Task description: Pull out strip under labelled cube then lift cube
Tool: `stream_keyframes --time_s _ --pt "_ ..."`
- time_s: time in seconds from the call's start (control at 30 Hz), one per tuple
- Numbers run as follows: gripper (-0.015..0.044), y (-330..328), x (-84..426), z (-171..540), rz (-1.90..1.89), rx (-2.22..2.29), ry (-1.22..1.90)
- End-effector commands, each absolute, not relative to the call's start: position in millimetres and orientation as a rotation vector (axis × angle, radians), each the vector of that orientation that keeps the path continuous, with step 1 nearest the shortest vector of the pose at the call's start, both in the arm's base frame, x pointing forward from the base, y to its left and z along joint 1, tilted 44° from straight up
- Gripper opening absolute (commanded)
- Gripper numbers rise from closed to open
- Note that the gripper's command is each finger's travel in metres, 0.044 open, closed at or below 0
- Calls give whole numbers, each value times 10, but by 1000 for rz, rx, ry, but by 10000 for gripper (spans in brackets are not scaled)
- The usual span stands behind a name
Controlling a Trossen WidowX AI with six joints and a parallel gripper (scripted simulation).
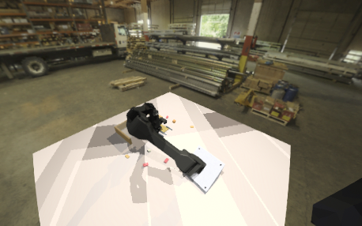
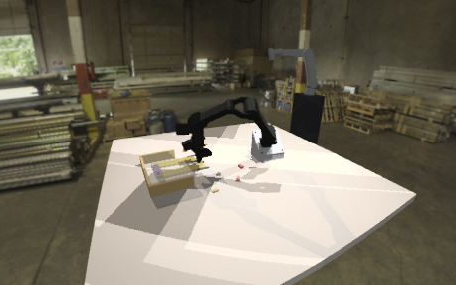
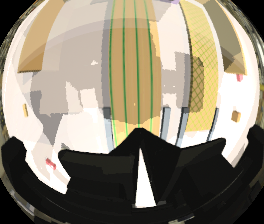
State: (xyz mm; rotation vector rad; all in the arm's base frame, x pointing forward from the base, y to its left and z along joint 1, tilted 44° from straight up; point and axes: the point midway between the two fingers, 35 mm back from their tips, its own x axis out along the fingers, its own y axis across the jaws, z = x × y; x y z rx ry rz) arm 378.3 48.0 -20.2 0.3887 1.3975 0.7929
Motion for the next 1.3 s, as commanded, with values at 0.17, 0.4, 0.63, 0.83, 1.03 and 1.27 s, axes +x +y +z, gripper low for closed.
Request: stream_keyframes --time_s 0.17,0.4,0.63,0.83,1.03,1.27 --pt "0 584 3754 -296 796 395 1399" --pt "0 586 3753 -298 796 395 1399" --pt "0 589 3753 -300 796 395 1399" --pt "0 589 3753 -300 796 395 1399" --pt "0 592 3753 -304 796 395 1399" --pt "0 597 3753 -309 796 395 1399"
